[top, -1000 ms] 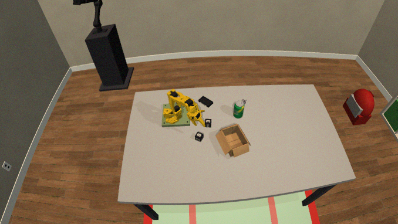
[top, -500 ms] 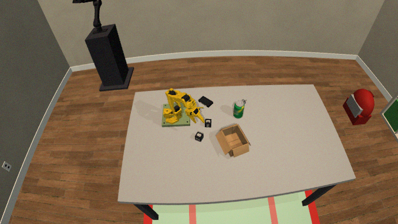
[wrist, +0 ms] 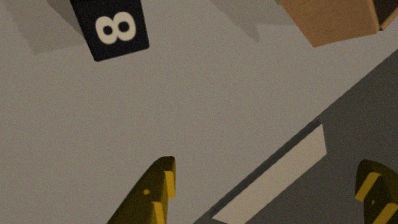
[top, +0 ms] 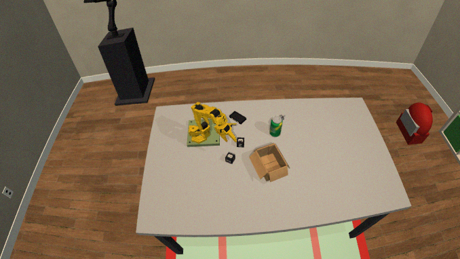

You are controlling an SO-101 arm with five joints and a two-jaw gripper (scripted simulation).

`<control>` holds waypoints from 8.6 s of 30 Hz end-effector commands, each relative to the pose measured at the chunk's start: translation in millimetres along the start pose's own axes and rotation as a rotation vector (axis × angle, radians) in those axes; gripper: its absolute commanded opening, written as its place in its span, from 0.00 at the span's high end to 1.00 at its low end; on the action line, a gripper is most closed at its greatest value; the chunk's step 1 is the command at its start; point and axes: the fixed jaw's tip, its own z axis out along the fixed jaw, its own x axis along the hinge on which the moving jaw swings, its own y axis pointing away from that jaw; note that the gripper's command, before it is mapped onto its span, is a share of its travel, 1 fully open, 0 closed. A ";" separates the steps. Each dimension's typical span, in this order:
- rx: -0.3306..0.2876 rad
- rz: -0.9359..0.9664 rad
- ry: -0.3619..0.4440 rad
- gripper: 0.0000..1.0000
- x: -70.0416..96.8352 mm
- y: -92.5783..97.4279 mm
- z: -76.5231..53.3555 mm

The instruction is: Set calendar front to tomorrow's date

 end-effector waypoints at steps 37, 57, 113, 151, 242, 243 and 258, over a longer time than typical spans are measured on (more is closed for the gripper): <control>-0.084 0.924 -0.216 0.65 -111.7 -15.3 -2.4; -0.163 1.175 -0.251 0.65 -142.3 -11.5 -6.5; -0.476 1.096 0.162 0.65 -152.7 44.9 75.6; -0.477 1.096 0.162 0.65 -156.1 58.7 104.1; -0.476 1.096 0.162 0.96 -151.2 60.8 112.8; -0.476 1.096 0.162 0.97 -151.2 60.8 112.8; -0.476 1.096 0.162 1.00 -151.3 59.8 111.4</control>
